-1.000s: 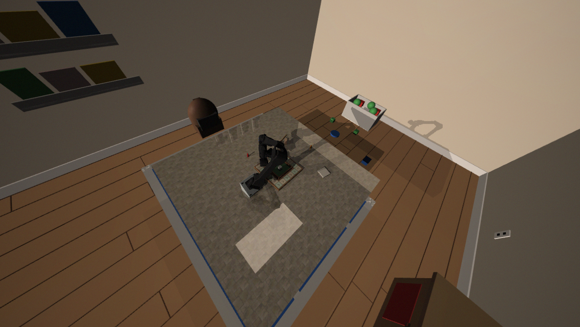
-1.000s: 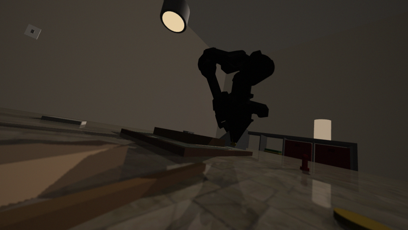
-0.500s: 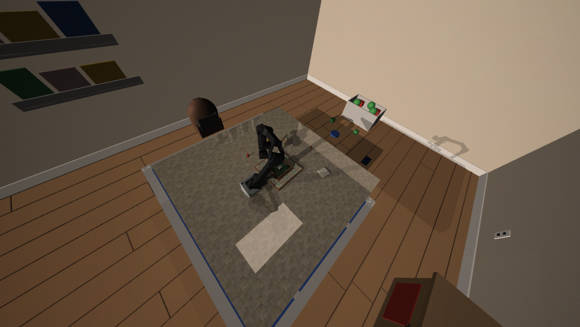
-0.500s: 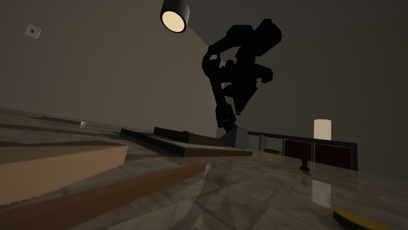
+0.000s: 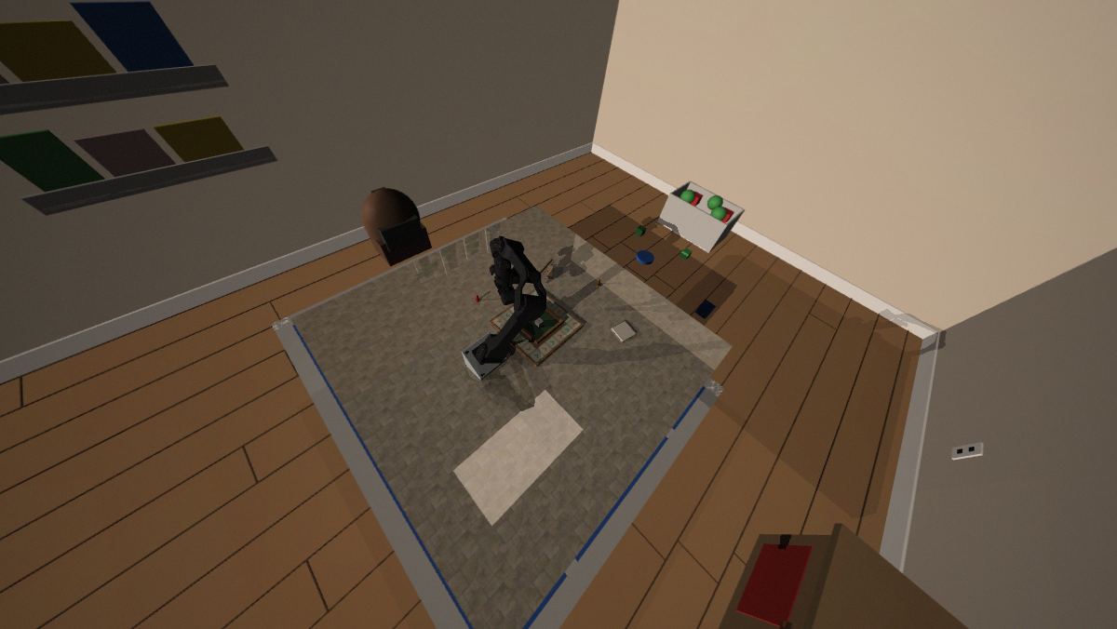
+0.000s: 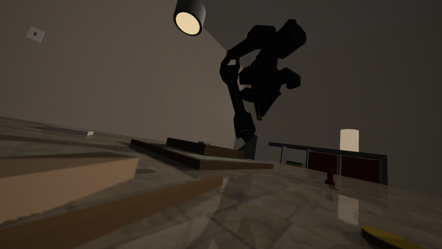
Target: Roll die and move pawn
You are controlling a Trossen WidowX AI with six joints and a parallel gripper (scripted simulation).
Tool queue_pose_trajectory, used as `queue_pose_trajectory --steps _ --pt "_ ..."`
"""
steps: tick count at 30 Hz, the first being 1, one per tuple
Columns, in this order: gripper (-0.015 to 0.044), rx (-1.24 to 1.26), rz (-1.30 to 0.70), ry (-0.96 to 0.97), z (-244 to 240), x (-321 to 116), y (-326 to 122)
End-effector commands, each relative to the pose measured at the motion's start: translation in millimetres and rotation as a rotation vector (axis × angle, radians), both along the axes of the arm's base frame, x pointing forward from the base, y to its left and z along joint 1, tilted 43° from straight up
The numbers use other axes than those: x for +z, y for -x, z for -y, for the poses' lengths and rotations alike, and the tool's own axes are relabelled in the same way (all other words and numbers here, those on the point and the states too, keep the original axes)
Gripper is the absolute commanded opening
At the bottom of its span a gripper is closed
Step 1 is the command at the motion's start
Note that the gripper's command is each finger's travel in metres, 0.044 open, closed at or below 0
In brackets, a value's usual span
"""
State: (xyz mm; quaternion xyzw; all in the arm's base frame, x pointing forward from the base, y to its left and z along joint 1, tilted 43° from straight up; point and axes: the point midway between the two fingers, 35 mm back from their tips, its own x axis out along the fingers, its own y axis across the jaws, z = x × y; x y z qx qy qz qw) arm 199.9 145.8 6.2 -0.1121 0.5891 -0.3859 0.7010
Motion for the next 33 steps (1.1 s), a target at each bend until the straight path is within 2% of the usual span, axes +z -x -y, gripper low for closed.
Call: queue_pose_trajectory --steps 1,33 --pt "0.0000 0.087 -0.084 0.000 4 -5 4" --pt "0.0000 0.896 -0.821 0.008 41 -45 35"
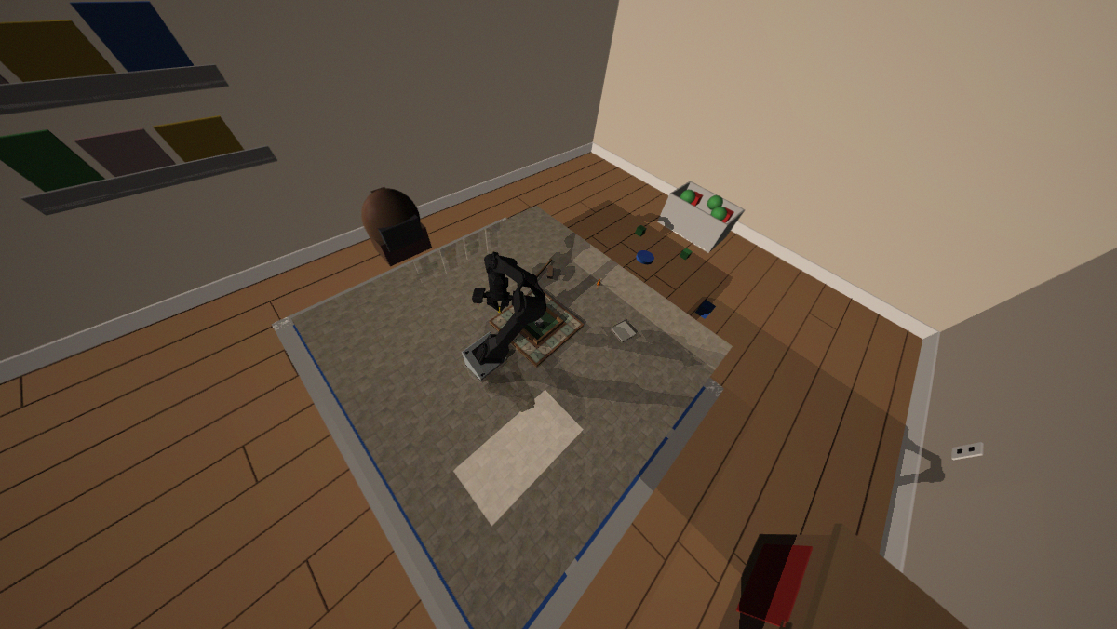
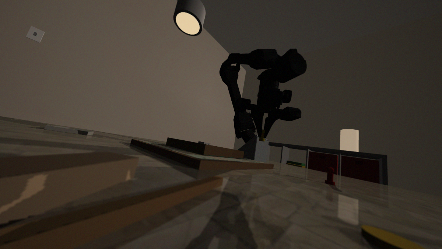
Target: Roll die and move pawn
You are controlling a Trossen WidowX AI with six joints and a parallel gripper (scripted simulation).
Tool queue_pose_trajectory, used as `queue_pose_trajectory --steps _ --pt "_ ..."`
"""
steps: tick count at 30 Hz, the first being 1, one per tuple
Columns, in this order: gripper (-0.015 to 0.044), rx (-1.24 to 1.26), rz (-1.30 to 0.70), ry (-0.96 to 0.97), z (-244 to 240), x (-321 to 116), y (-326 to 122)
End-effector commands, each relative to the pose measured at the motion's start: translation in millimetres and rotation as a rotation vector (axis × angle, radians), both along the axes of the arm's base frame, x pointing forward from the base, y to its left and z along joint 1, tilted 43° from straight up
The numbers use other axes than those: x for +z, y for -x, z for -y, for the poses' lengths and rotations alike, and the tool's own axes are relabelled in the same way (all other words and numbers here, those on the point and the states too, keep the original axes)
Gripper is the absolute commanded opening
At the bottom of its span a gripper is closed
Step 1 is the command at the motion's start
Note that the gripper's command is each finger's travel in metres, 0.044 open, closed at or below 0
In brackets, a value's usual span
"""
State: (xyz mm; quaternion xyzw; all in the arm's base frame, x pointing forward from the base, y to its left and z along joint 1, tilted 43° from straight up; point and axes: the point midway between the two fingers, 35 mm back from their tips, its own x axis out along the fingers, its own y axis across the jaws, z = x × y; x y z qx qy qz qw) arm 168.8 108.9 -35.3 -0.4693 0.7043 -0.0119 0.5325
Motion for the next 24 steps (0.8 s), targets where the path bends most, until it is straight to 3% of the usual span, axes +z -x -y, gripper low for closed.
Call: queue_pose_trajectory --steps 1,24 --pt "0.0000 0.088 -0.086 0.001 5 -4 5" --pt "0.0000 0.150 -0.142 0.002 33 -34 7"
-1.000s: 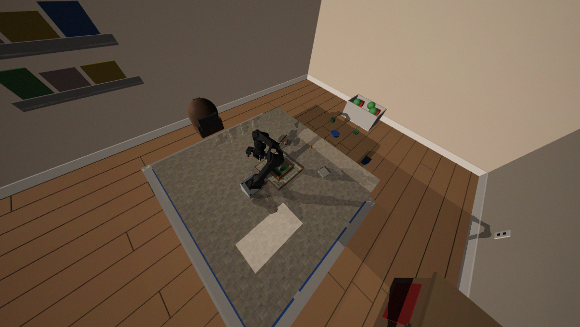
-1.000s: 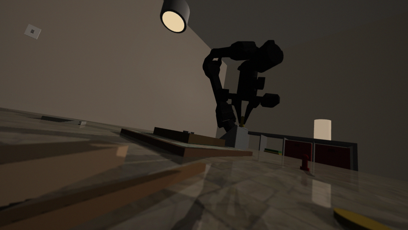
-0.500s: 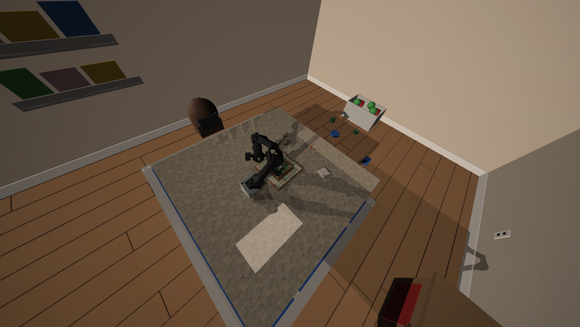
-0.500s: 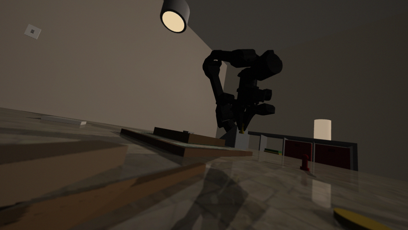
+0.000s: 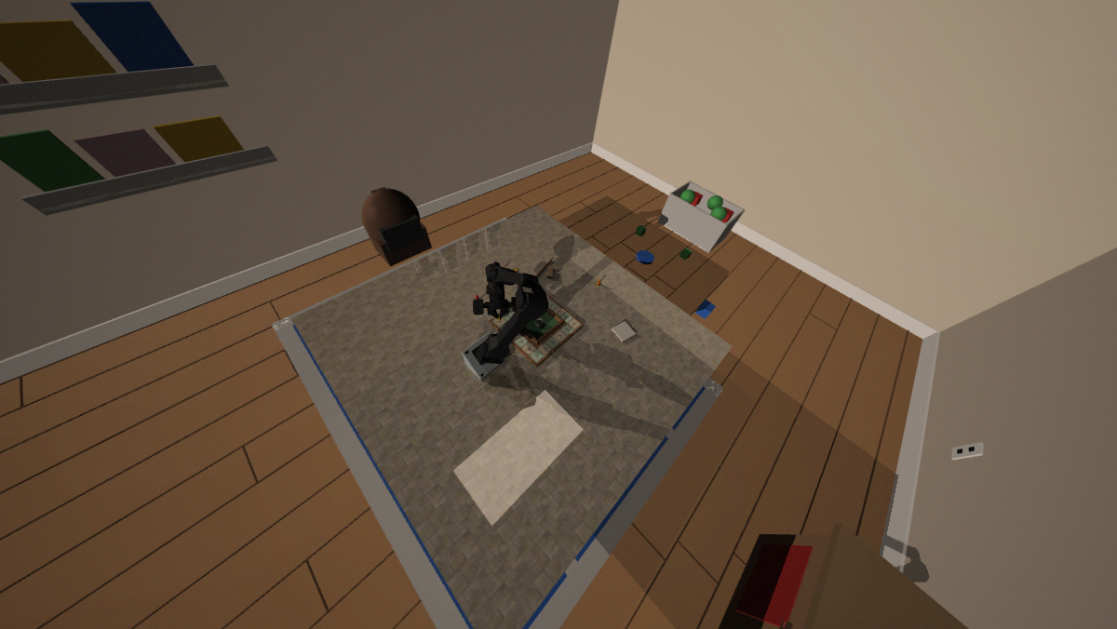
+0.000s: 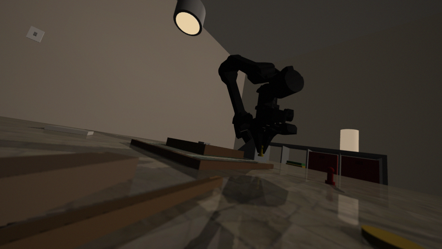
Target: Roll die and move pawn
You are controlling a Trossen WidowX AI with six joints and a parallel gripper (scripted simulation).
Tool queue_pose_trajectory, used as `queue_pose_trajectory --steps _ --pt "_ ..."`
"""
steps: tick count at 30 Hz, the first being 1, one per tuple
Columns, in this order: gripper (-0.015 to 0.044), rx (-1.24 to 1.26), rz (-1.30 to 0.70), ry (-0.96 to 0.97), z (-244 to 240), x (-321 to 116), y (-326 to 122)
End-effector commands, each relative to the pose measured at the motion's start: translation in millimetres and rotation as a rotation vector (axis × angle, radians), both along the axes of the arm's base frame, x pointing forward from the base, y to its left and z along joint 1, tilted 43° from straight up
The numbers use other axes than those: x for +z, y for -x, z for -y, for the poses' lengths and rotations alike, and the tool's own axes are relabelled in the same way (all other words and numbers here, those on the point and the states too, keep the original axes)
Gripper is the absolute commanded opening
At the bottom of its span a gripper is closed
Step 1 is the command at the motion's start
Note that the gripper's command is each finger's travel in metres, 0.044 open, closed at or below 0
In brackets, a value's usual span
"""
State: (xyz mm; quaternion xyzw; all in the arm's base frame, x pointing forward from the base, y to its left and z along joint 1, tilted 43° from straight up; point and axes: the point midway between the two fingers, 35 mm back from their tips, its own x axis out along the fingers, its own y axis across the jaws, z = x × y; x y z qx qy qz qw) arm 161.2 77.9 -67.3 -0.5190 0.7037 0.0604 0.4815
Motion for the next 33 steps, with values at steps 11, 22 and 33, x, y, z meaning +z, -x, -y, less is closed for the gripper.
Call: queue_pose_trajectory --steps 11,22,33 --pt "0.0000 0.004 -0.001 0.004 13 -13 0" --pt "0.0289 0.002 0.003 -0.003 0 -3 -2" --pt "0.0440 -0.194 0.177 0.002 -23 64 -8"
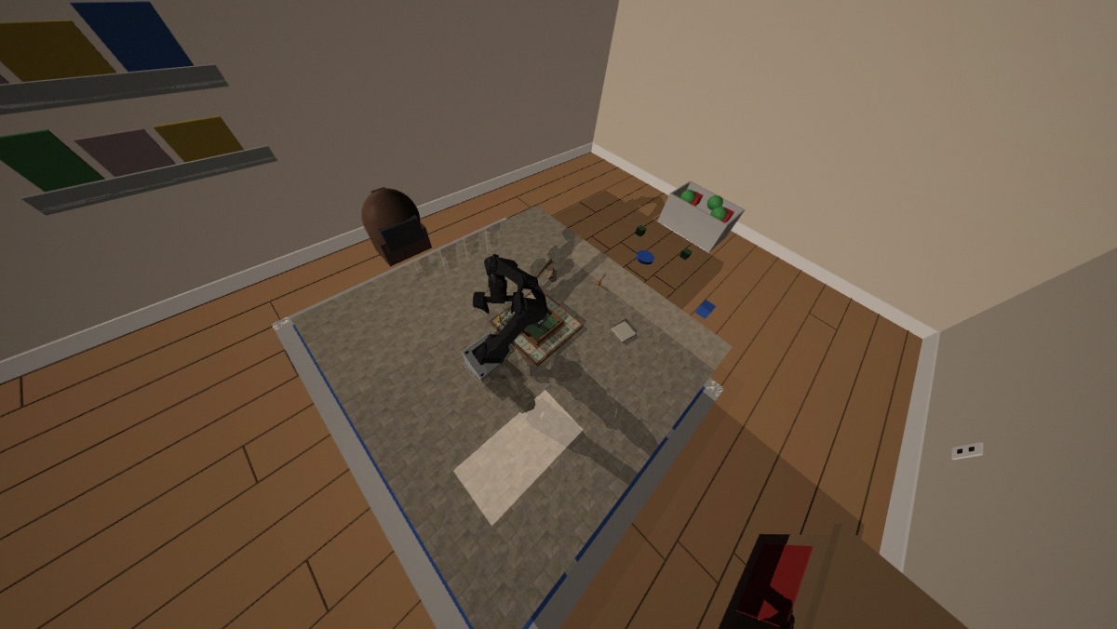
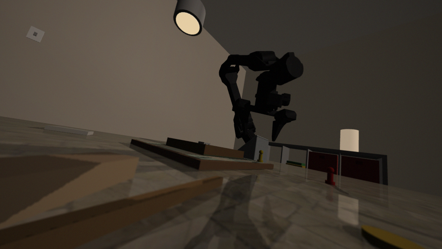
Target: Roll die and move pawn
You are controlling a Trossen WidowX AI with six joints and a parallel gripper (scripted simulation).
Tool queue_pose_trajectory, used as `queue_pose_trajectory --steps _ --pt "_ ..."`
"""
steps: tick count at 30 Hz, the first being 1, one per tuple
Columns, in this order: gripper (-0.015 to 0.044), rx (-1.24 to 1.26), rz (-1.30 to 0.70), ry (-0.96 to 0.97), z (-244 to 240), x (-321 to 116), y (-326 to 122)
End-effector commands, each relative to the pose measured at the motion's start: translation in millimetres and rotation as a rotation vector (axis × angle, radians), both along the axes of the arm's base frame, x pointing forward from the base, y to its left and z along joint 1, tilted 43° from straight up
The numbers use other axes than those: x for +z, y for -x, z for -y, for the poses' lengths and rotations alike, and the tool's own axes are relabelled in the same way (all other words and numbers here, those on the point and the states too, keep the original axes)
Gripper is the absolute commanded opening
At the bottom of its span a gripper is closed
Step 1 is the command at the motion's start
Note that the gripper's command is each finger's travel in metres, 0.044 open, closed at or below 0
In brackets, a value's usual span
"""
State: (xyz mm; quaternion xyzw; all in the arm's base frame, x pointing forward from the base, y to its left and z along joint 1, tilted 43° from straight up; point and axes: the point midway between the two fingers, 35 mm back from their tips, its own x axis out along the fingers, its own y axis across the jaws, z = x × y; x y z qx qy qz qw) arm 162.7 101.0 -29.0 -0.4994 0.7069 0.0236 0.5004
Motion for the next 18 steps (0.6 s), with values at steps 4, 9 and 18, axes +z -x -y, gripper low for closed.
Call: queue_pose_trajectory --steps 4,9,18 --pt "0.0440 -0.441 0.412 -0.009 13 88 -9" --pt "0.0440 -0.637 0.593 -0.006 27 126 -6" --pt "0.0440 -0.548 0.508 -0.007 20 109 -7"
